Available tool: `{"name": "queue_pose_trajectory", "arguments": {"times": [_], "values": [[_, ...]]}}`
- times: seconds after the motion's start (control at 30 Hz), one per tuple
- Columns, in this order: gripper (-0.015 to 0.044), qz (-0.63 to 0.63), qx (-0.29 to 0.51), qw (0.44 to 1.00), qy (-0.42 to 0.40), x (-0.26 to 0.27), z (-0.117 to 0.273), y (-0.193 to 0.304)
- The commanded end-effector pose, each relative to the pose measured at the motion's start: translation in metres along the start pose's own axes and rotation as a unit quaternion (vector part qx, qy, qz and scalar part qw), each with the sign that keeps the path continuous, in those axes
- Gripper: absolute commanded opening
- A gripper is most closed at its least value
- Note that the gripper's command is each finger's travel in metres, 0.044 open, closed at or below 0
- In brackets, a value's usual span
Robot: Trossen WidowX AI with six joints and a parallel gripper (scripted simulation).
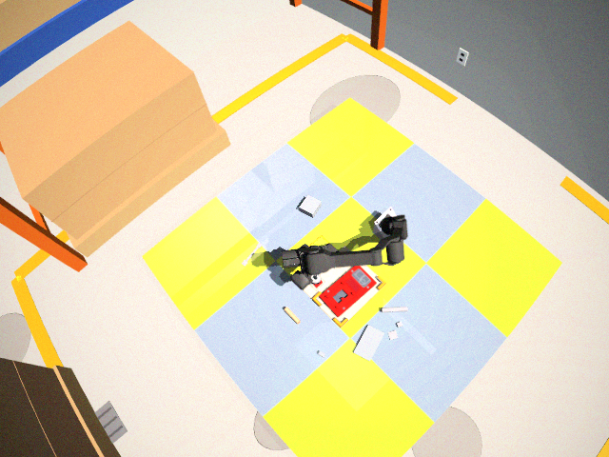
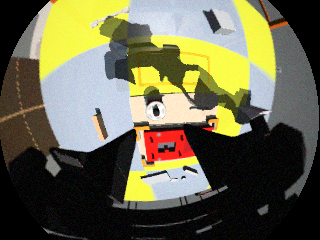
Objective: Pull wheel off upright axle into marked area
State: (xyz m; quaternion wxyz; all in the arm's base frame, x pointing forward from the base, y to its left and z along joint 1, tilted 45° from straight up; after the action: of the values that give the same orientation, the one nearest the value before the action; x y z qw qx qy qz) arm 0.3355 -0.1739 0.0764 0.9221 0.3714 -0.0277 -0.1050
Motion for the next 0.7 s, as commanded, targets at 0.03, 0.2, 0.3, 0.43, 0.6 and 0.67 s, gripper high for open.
{"name": "queue_pose_trajectory", "arguments": {"times": [0.03, 0.2, 0.3, 0.43, 0.6, 0.67], "values": [[0.03, -0.006, 0.006, 1.0, 0.001, 0.003, 0.003, -0.005], [0.03, -0.006, 0.006, 1.0, 0.001, 0.002, 0.001, -0.007], [0.03, -0.006, 0.005, 1.0, 0.0, 0.003, -0.008, -0.008], [0.03, -0.006, 0.005, 1.0, 0.0, 0.004, -0.031, -0.008], [0.03, -0.006, 0.006, 1.0, 0.0, 0.003, -0.063, -0.008], [0.03, -0.006, 0.007, 1.0, 0.0, 0.002, -0.071, -0.008]]}}
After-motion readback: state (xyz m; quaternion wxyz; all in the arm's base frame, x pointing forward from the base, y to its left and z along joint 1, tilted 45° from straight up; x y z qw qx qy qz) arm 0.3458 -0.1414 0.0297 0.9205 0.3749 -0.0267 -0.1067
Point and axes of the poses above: the point midway between the two fingers, 35 mm back from their tips, its own z axis back along the fingers, its own x axis across the jaws, y = z × x, the point moved 5 cm from there along z, back along the fingers, and after that the axes turned 4 degrees about -z, right-handed, at the moved point
